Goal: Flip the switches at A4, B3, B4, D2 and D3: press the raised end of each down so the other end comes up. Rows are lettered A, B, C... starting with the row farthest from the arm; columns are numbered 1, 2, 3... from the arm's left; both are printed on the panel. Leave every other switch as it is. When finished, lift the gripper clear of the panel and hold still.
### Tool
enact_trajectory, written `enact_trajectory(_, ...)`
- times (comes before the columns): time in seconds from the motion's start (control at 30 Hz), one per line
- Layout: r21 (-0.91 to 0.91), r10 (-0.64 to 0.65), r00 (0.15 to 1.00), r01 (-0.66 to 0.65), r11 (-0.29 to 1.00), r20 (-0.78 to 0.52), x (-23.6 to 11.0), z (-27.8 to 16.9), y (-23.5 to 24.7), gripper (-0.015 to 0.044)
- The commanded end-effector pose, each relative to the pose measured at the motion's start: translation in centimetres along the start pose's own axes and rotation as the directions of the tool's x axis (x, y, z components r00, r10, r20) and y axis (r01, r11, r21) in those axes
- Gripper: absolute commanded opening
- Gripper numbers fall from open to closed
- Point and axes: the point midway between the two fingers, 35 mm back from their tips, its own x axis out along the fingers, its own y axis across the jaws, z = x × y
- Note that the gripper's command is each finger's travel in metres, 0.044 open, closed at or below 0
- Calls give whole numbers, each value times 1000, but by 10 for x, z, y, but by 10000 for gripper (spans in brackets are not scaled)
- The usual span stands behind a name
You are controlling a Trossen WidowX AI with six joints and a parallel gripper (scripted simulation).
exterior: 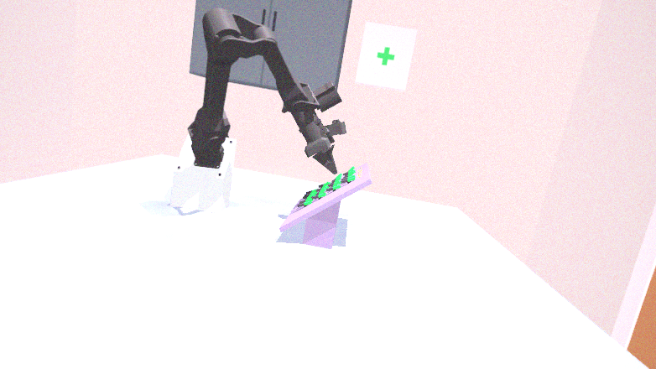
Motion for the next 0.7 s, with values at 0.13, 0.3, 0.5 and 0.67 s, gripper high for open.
enact_trajectory(0.13,-7,2,1000,-3,1000,-5,11,-2,0,0)
enact_trajectory(0.3,-7,2,1000,-3,1000,-5,11,-2,0,0)
enact_trajectory(0.5,-7,2,1000,-3,1000,-5,11,-2,0,0)
enact_trajectory(0.67,-7,2,1000,-3,1000,-5,11,-2,0,0)
